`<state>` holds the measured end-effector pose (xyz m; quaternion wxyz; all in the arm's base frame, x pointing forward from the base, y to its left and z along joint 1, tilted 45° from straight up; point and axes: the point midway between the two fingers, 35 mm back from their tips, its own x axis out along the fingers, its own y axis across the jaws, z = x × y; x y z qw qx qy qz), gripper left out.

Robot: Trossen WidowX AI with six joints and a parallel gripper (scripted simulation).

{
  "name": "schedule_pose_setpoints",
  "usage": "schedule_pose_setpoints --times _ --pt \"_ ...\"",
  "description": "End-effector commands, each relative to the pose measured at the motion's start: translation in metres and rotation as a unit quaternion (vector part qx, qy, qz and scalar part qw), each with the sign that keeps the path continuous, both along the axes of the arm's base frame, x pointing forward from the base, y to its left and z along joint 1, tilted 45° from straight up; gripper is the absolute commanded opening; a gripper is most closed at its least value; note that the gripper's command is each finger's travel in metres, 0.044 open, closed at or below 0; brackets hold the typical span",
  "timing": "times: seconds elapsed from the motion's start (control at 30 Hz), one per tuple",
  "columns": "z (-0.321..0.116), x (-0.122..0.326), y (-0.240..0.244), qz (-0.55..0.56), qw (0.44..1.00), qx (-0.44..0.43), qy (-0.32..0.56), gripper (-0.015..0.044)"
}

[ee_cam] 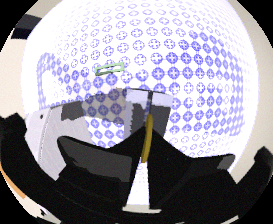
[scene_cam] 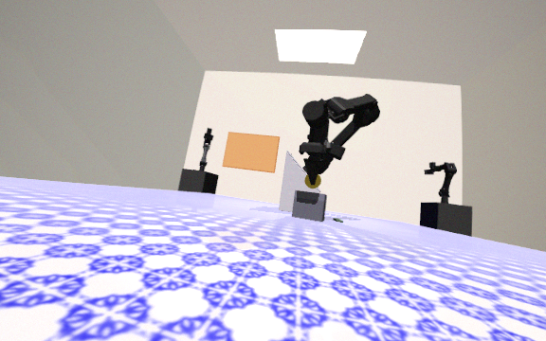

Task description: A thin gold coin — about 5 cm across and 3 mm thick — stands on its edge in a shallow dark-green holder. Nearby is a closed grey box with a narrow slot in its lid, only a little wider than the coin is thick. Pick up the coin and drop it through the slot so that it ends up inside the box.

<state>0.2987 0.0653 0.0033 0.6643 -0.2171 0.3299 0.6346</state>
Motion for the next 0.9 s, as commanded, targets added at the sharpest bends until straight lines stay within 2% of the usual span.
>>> schedule_pose_setpoints --times 0.0,0.87 --pt "-0.0017 -0.0022 0.0026 0.000 1.000 0.002 0.004 0.0000" --pt "-0.0067 -0.0022 0.0070 -0.001 1.000 0.002 0.004 0.0000"
